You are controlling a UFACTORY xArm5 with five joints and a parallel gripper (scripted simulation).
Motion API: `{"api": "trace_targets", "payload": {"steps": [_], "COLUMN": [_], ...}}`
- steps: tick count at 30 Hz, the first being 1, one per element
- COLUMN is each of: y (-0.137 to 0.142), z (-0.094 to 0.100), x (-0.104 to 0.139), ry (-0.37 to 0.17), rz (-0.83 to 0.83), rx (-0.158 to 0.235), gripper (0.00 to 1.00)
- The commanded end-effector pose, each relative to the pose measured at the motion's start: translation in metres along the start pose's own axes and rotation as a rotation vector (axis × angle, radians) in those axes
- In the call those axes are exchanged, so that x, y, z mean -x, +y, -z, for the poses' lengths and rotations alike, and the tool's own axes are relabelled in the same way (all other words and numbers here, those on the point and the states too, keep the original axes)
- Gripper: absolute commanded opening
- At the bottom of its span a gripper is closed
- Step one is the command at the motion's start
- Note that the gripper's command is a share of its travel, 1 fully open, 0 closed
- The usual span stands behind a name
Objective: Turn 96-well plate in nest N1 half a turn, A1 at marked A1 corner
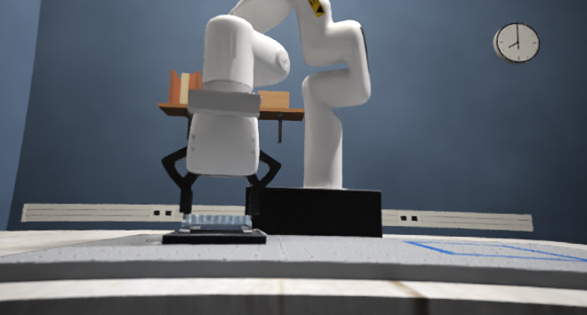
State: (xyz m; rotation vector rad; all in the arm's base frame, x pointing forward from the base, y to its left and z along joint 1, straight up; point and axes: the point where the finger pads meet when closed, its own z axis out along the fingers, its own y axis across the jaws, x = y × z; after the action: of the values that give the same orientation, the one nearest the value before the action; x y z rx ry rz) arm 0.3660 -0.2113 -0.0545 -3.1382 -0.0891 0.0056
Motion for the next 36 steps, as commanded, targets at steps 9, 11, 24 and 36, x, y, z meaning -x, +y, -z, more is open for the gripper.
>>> {"api": "trace_targets", "payload": {"steps": [9, 11, 24, 36], "y": [0.001, 0.001, 0.001, 0.001], "z": [0.007, 0.009, 0.013, 0.03], "x": [-0.001, -0.001, -0.001, -0.001], "ry": [0.005, 0.005, 0.005, 0.005], "rz": [0.0, 0.0, 0.0, 0.0], "rx": [-0.001, -0.001, -0.001, -0.001], "gripper": [0.0, 0.0, 0.0, 0.0]}}
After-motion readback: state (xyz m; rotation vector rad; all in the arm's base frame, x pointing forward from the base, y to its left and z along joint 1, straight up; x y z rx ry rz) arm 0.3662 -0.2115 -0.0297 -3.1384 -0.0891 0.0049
